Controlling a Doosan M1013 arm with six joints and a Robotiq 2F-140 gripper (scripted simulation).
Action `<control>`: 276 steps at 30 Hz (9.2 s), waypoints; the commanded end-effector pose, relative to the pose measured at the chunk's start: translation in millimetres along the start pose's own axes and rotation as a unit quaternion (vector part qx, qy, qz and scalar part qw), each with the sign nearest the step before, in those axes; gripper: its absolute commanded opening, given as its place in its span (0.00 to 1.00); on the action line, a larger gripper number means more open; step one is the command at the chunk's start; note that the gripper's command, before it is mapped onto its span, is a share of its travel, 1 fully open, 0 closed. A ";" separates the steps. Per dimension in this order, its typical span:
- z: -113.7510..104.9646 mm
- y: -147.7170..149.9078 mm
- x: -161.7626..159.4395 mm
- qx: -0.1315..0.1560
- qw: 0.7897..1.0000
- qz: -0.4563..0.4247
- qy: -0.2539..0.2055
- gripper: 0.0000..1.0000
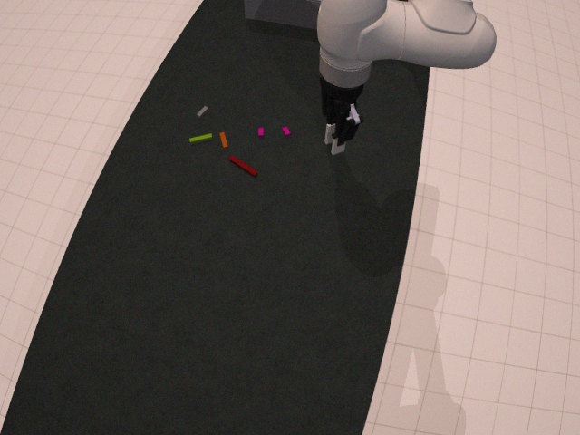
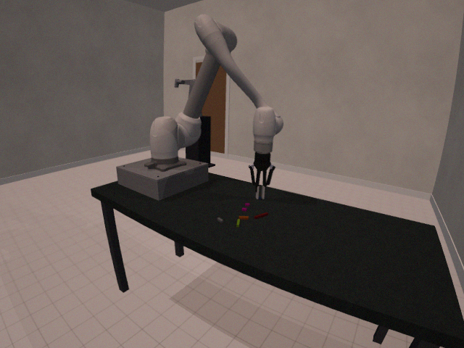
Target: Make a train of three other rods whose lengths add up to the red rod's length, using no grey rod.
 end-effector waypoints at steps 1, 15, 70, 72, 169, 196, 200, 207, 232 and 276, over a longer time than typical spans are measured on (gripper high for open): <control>-6.8 0.1 0.0 0.000 1.000 0.000 0.000 0.15; -66.4 0.1 0.0 0.000 1.000 0.000 0.000 0.15; -74.8 -42.5 -37.9 0.000 0.915 0.403 0.000 1.00; -73.6 -46.9 -41.3 0.000 0.898 0.440 0.000 1.00; -27.4 -81.4 -65.9 0.000 0.716 0.698 0.000 0.15; -12.8 -81.3 -65.8 0.000 0.716 0.698 0.000 0.15; -12.8 -81.3 -65.8 0.000 0.716 0.698 0.000 0.15; -12.8 -81.3 -65.8 0.000 0.716 0.698 0.000 0.15; -12.8 -81.3 -65.8 0.000 0.716 0.698 0.000 0.15; 4.0 -81.3 -65.8 0.000 0.716 0.698 0.000 0.15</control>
Point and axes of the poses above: the point where the finger pads meet when closed, its own z axis out along the fingers, its own y axis across the jaws, x = y × z, the point moved 1 cm from there along -z, back along the fingers, and after that the axes turned 8 degrees about -z, right-handed, at the moved point
